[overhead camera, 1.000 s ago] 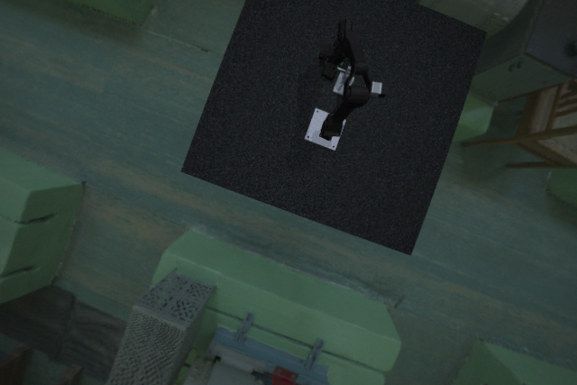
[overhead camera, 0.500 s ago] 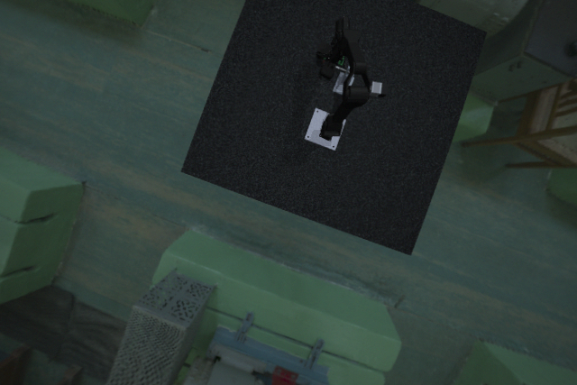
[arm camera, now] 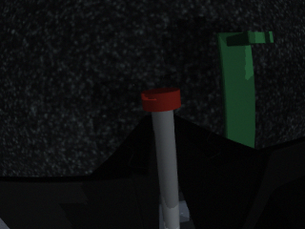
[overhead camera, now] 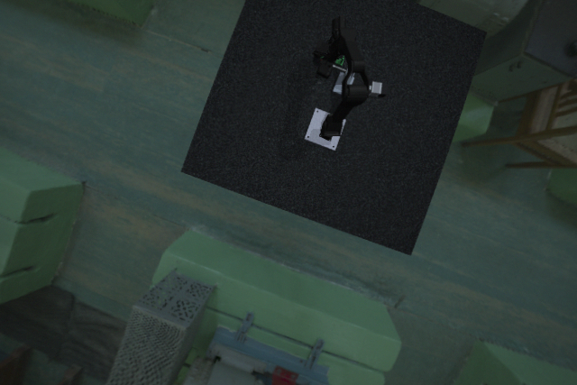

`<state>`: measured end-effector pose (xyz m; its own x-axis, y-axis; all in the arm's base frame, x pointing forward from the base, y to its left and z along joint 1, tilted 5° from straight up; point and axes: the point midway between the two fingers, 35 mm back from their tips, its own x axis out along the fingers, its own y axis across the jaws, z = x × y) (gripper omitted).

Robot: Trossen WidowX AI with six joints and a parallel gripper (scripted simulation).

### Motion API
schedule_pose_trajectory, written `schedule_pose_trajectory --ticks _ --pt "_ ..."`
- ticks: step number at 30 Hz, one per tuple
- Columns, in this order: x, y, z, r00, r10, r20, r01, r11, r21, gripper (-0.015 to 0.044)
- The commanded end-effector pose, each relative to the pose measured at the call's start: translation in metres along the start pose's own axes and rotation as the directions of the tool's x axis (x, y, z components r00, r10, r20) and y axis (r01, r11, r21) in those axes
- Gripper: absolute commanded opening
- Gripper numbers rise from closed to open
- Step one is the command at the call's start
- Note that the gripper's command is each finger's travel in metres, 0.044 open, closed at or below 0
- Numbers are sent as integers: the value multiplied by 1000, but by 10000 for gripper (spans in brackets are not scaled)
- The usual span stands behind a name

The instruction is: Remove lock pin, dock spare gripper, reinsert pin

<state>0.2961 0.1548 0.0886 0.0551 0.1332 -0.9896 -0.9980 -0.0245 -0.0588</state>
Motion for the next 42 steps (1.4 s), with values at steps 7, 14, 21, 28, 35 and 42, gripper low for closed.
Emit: schedule_pose_trajectory --ticks 7,14,21,28,35,42 --pt "1 -1 9 1000 -1 -5 1 1000 3 0" --pt "2 -1 15 1000 0 -6 0 1000 3 0" --pt "2 -1 21 1000 1 -7 -1 1000 4 0" --pt "2 -1 28 1000 2 -8 -2 1000 4 0" --pt "1 -1 34 1000 3 -9 -3 1000 4 0" --pt "1 -1 41 1000 4 -10 -4 1000 5 0"
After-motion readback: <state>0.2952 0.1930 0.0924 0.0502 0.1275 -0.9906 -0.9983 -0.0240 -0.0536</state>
